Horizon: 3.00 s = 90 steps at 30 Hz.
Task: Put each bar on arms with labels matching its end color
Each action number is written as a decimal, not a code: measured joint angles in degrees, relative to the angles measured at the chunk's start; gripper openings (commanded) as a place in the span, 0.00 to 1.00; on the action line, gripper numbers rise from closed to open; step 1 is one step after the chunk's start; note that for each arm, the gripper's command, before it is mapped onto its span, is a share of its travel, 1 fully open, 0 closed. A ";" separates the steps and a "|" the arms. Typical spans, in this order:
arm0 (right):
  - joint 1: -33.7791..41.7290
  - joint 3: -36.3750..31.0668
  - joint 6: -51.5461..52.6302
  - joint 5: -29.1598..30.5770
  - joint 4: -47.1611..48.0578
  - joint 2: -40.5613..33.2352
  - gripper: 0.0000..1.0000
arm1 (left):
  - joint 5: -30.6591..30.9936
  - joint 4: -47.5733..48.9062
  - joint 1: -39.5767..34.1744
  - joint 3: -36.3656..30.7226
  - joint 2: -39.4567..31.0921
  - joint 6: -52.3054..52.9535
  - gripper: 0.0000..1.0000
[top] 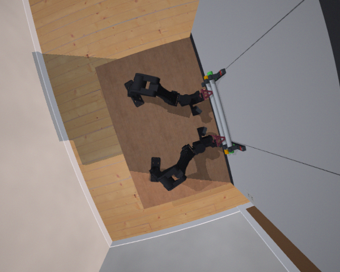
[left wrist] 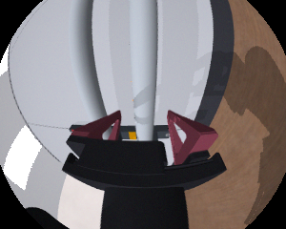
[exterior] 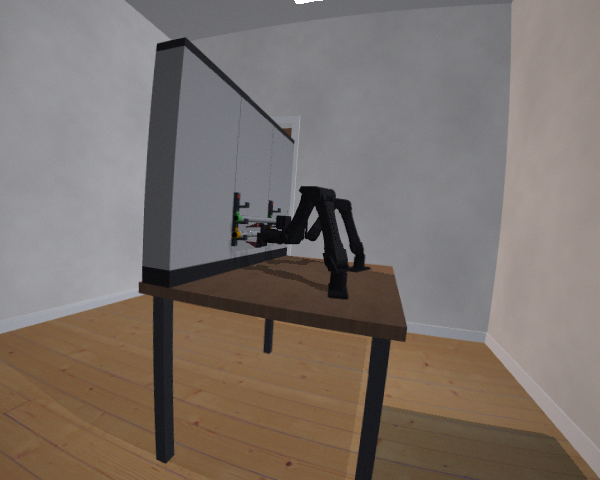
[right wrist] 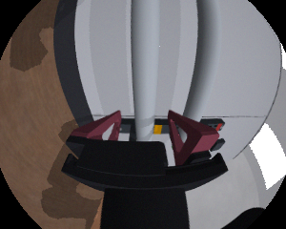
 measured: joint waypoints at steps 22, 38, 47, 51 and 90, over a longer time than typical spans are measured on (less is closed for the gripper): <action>0.68 -6.01 0.00 0.66 1.79 -2.49 0.74 | -1.25 1.66 -1.22 -5.44 -1.84 0.00 0.74; 1.84 -10.08 0.00 1.84 3.02 -5.20 0.74 | -2.97 2.82 -2.97 -9.09 -4.26 0.00 0.74; 2.64 -12.44 0.00 2.56 3.69 -6.91 0.74 | -4.04 3.48 -4.15 -11.19 -5.77 0.00 0.74; 2.86 -13.11 0.00 2.86 3.93 -7.41 0.74 | -4.48 3.69 -4.48 -11.80 -6.23 0.00 0.74; 4.50 -17.38 0.00 4.66 5.09 -10.67 0.85 | -7.06 4.81 -6.84 -15.56 -9.03 0.00 0.85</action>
